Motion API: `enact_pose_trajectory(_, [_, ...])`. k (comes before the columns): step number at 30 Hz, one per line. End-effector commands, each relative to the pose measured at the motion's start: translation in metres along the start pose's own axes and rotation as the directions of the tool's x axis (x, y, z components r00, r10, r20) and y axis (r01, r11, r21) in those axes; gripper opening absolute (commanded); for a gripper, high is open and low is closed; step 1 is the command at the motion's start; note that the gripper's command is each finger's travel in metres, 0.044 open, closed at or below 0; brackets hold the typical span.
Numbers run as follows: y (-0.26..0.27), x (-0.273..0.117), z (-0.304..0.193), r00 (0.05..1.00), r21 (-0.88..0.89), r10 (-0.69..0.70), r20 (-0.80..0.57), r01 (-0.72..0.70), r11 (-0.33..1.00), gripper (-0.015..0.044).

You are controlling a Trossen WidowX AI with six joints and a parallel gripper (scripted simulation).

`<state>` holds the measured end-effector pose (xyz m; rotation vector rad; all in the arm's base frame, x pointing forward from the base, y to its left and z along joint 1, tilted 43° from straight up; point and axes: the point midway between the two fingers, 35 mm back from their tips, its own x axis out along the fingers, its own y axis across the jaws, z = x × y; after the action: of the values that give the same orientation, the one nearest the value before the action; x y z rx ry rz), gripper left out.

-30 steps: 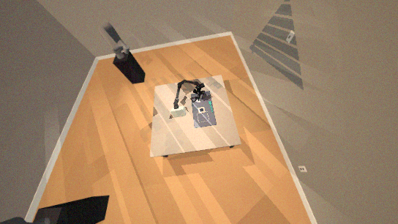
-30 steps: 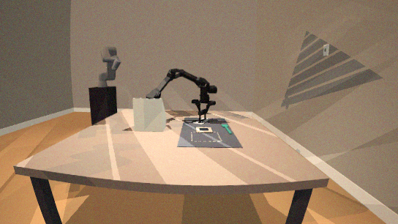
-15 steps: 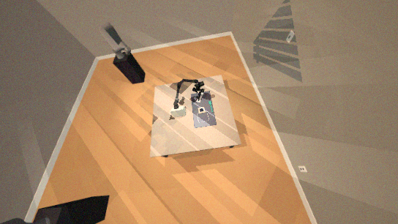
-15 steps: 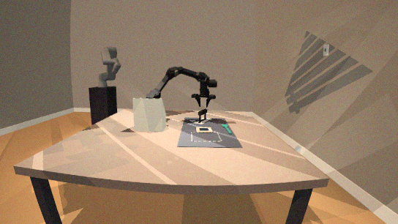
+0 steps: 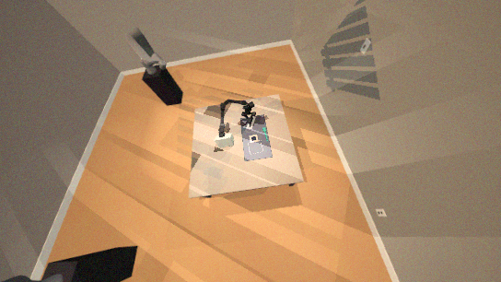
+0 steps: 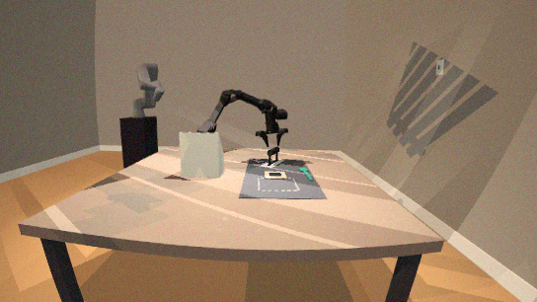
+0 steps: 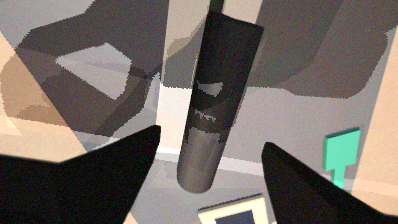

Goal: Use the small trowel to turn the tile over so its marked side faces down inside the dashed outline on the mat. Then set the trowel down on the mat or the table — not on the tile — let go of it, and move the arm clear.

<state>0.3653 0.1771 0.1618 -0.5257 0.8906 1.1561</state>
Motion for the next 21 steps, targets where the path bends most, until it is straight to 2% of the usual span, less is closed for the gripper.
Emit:
enact_pose_trajectory(1, [0.007, 0.01, -0.004, 0.994, -0.004, -0.104, -0.042, 0.104, 0.995, 0.03])
enact_pose_trajectory(11, [0.023, 0.021, -0.009, 0.92, 0.014, -0.389, -0.052, 0.391, 0.92, 0.03])
enact_pose_trajectory(21, [0.041, 0.018, -0.016, 0.783, 0.11, -0.622, 0.024, 0.616, 0.78, 0.03])
